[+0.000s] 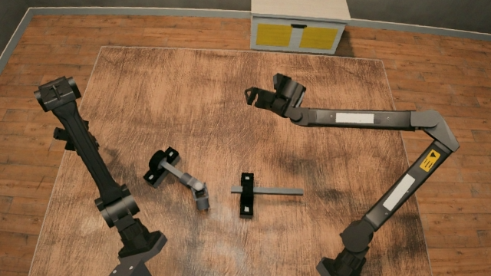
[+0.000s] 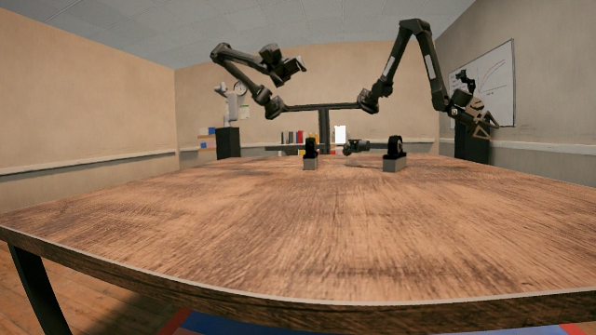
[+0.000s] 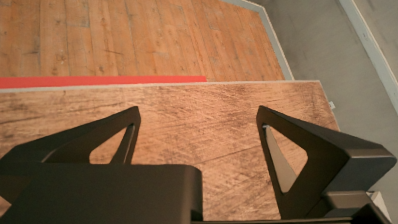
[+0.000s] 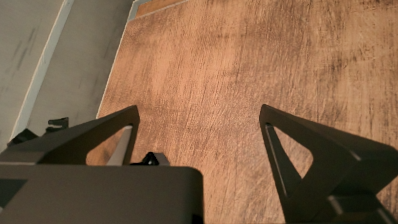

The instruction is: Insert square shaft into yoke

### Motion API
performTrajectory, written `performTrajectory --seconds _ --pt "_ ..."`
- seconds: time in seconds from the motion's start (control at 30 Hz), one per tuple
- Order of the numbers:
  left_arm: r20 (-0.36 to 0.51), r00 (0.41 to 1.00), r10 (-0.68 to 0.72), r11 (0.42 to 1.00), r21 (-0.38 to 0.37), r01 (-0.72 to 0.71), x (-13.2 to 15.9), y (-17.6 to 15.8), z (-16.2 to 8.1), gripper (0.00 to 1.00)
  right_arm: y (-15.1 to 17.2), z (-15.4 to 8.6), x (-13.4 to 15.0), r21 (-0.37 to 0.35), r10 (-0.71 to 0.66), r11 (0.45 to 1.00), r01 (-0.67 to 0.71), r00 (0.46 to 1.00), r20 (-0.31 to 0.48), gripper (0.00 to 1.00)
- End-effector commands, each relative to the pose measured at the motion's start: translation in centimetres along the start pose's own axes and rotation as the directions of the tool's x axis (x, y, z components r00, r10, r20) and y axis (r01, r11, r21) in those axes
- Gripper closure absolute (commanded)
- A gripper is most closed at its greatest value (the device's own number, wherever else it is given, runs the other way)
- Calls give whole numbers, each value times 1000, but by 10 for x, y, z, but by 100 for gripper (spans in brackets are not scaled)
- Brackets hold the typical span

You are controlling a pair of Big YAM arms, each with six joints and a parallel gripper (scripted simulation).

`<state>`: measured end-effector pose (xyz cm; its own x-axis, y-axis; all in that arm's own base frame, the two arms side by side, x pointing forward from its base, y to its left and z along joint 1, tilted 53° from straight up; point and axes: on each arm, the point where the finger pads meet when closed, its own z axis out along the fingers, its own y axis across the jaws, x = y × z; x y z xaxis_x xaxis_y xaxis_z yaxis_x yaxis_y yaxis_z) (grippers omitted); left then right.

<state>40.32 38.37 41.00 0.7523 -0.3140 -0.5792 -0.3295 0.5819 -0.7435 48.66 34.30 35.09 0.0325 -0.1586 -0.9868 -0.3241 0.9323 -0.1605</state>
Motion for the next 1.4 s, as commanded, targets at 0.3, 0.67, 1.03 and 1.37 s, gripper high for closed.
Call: performTrajectory --seconds 0.3,0.67,1.03,1.37 --pt "7 1000 -2 1000 6 2 -4 -3 0 0 2 -1 -5 -3 3 1000 -3 1000 8 0" --pt "-28 999 21 1000 0 -21 11 -8 0 25 -13 -2 13 17 -88 996 88 996 -35 34" --pt "-315 943 107 993 -9 -115 147 -60 -37 25 -93 -27 119 -25 -555 809 587 750 -360 53" --pt "-554 811 190 977 24 -212 259 -106 -109 25 -145 -64 191 -209 -730 608 766 435 -527 53"
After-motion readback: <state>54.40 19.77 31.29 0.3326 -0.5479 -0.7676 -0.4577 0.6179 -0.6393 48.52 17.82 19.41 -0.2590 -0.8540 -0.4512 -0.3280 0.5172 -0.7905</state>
